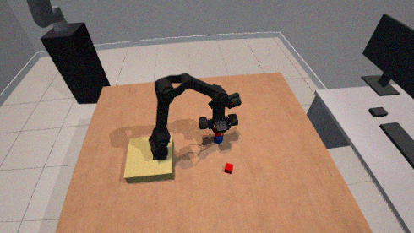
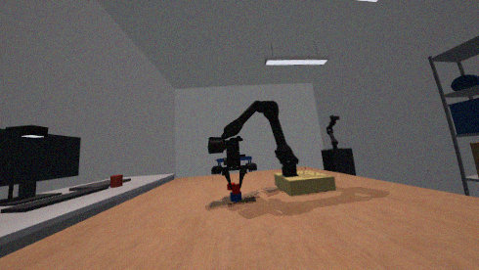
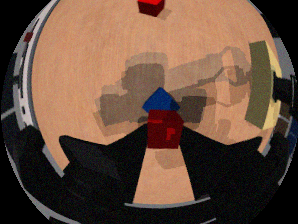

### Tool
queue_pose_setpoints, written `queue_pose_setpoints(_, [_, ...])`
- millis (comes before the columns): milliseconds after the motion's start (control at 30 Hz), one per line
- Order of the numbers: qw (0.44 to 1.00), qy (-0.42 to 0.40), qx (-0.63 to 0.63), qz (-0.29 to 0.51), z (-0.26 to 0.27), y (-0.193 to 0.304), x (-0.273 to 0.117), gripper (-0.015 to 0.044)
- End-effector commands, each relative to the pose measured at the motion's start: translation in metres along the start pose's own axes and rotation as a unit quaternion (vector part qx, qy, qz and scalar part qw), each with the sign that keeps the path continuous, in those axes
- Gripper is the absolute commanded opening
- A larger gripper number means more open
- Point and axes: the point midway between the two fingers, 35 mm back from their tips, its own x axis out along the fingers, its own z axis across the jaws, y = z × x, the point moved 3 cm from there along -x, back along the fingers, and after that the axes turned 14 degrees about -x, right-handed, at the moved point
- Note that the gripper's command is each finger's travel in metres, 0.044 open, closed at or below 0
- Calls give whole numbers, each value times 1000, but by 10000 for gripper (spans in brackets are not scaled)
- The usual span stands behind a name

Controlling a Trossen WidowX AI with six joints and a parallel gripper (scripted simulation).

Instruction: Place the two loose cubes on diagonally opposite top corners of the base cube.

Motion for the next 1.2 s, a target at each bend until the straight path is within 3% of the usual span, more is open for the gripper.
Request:
queue_pose_setpoints(0, [1000,-1,-2,2,0,0,0,105])
queue_pose_setpoints(67, [1000,-1,-2,2,0,0,0,105])
queue_pose_setpoints(200, [1000,-1,-2,2,0,0,0,205])
queue_pose_setpoints(1167, [1000,0,0,0,0,0,-30,205])
